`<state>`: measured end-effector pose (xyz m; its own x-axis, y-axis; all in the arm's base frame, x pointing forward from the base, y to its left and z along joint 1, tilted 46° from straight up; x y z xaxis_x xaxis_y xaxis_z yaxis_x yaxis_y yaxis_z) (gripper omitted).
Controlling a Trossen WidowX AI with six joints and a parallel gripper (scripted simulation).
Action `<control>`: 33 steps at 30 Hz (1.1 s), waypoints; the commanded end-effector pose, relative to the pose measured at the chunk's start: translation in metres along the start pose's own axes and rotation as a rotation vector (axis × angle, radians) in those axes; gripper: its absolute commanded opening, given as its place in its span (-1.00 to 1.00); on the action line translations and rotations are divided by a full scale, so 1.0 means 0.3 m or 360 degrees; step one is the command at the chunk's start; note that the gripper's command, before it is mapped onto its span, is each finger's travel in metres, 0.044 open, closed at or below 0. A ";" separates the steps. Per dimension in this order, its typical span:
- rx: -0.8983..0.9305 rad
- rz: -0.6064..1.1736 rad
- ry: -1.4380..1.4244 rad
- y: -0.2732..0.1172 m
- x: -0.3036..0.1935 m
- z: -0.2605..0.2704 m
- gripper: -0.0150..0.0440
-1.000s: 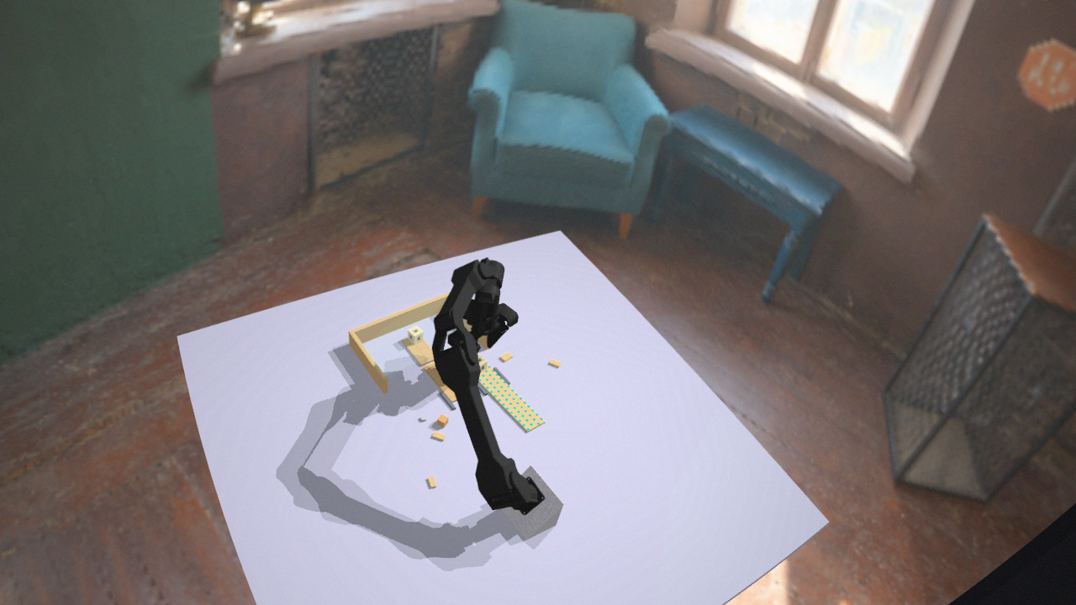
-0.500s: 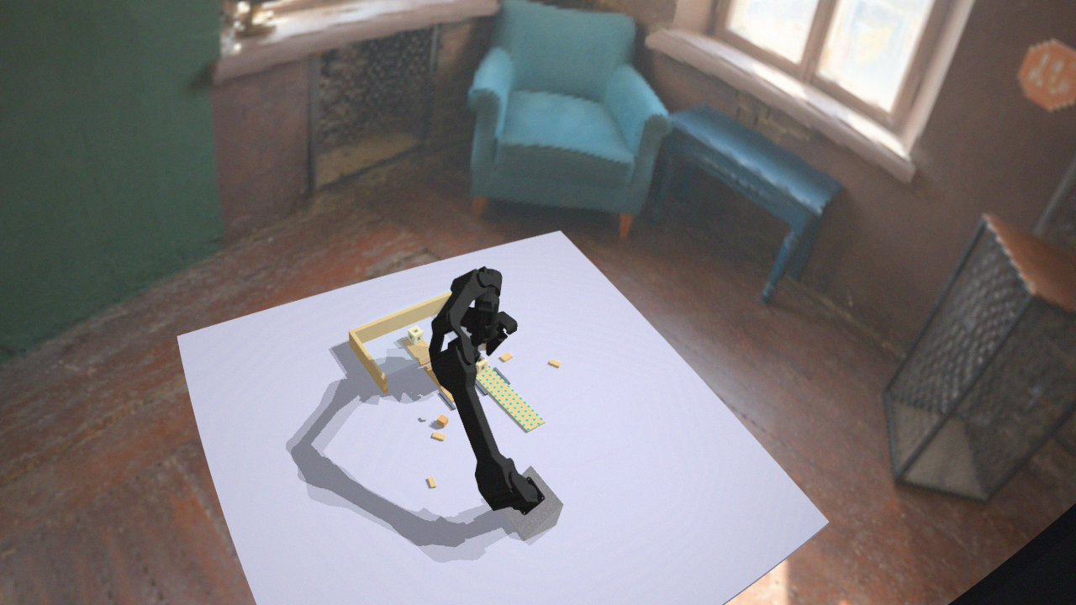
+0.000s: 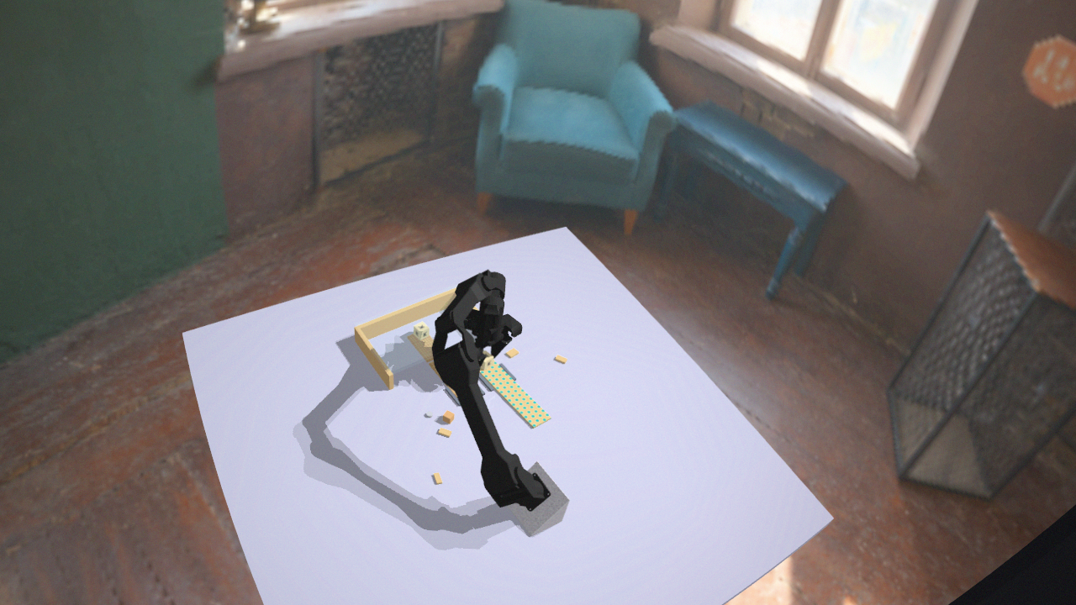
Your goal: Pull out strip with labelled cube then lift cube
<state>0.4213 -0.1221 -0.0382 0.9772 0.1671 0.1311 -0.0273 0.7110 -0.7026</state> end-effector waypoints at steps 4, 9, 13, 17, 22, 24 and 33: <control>0.0000 -0.0001 0.0000 -0.001 0.000 0.000 0.04; 0.0000 -0.0001 0.0000 -0.001 0.000 0.000 -0.07; 0.0000 -0.0001 0.0000 -0.001 0.000 0.000 -0.29; -0.0001 0.0000 0.0002 -0.025 -0.024 0.010 -0.49; 0.0000 0.0000 0.0005 -0.070 -0.075 0.033 -0.49; 0.0001 0.0000 0.0006 -0.086 -0.097 0.043 -0.49; 0.0005 0.0001 0.0010 -0.142 -0.180 0.085 -0.49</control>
<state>0.3705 -0.1431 -0.0013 0.9795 0.1573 0.1261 -0.0250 0.7152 -0.6984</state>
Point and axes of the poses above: the point midway between the two fingers, 35 mm back from their tips, its own y axis out along the fingers, its own z axis across the jaws, x = y × z, the point moved 8 cm from there along -y, back along the fingers, and after that the axes turned 4 degrees about y, right-handed, at the moved point
